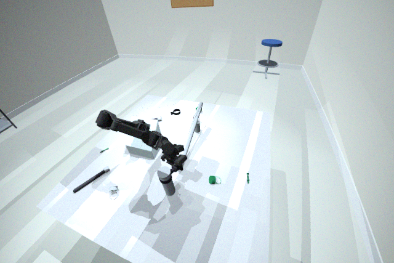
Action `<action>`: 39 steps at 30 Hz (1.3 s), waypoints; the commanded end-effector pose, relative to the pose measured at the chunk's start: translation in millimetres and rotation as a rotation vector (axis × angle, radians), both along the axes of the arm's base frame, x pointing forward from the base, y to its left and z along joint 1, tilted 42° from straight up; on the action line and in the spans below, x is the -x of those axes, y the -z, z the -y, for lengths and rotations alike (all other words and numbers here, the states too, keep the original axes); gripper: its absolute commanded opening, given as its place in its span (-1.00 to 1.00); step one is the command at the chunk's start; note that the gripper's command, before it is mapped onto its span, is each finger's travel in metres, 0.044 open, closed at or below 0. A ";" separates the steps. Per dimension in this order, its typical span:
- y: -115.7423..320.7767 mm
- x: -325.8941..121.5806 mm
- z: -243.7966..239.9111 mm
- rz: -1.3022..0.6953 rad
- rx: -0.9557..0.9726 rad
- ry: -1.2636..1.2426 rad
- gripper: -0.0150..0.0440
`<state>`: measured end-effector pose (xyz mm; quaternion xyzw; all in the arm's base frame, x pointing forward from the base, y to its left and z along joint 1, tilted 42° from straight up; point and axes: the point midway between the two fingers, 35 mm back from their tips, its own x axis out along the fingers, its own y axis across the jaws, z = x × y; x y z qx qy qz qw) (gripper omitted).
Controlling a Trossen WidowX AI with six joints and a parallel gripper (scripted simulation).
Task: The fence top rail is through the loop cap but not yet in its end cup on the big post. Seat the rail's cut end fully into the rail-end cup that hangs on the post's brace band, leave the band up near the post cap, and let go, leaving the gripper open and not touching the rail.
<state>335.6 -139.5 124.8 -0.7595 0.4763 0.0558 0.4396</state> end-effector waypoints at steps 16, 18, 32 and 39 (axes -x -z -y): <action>3.7 12.8 -2.2 -0.097 0.014 -0.106 -0.49; 3.7 13.3 -2.2 -0.100 0.015 -0.109 -0.49; 5.3 23.8 -2.7 -0.177 0.024 -0.195 -0.49; 5.6 27.8 -2.6 -0.207 0.028 -0.227 -0.49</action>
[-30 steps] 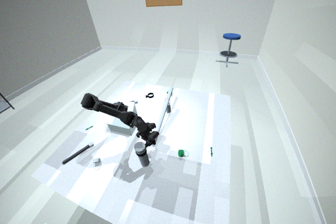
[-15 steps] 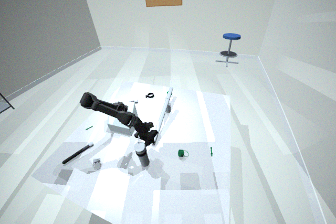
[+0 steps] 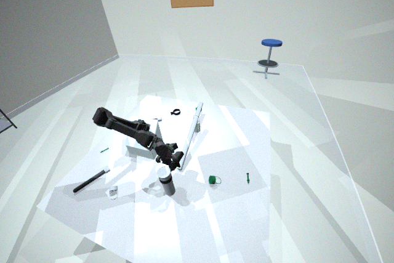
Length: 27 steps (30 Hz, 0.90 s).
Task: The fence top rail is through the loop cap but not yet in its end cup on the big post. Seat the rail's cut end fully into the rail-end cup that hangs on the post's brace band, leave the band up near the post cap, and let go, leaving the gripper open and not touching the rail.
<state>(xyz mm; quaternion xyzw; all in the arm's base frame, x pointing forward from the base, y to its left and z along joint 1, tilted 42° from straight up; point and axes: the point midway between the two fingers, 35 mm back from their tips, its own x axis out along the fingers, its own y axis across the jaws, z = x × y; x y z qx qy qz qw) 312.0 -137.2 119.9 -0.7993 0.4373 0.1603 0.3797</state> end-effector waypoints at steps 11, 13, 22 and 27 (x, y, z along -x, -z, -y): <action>1.2 11.7 0.1 -0.083 0.013 -0.092 -0.49; 1.2 12.1 0.2 -0.086 0.013 -0.095 -0.49; 1.2 12.8 0.3 -0.091 0.014 -0.101 -0.49; 1.1 10.8 0.1 -0.077 0.012 -0.084 -0.49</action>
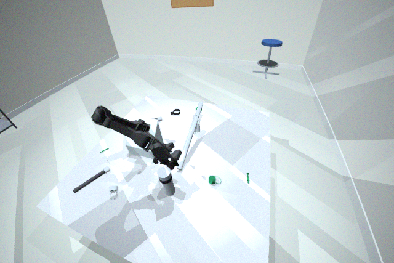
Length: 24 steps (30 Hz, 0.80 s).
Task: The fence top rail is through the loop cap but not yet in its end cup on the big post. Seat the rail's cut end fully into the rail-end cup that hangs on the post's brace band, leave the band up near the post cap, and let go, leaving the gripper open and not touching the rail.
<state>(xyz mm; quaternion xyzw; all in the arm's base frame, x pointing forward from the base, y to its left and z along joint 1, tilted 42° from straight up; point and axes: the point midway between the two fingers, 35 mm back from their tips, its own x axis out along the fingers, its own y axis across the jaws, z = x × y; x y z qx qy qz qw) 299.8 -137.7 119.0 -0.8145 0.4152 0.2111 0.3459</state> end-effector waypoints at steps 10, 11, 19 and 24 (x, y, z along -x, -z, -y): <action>0.1 -1.6 -0.2 0.012 -0.001 0.013 -0.49; 0.1 -1.6 -0.2 0.012 -0.001 0.013 -0.49; 0.1 -1.6 -0.2 0.012 -0.001 0.013 -0.14; 0.1 -1.6 -0.2 0.012 -0.001 0.013 0.31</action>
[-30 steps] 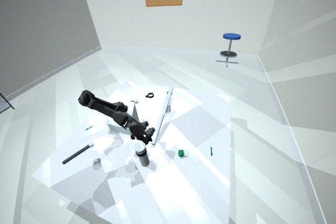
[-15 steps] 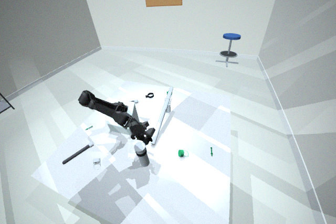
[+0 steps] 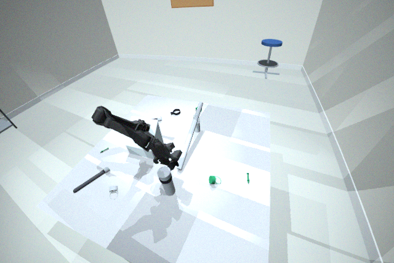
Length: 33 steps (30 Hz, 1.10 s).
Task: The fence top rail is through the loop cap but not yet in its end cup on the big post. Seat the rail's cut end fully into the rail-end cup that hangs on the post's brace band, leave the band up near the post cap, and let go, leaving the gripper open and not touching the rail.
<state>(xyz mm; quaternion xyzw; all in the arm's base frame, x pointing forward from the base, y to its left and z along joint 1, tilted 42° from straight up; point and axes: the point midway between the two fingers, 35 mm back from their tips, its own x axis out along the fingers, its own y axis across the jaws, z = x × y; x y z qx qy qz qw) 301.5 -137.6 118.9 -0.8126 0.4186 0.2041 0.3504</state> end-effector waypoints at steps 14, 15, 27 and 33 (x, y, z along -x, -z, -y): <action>-0.8 1.7 -36.9 -0.008 -0.007 -0.004 1.00; -1.0 2.1 -40.0 -0.008 -0.007 -0.004 1.00; 3.7 3.1 -68.2 0.057 -0.112 0.094 1.00; 12.1 5.9 -105.1 0.229 -0.336 0.363 1.00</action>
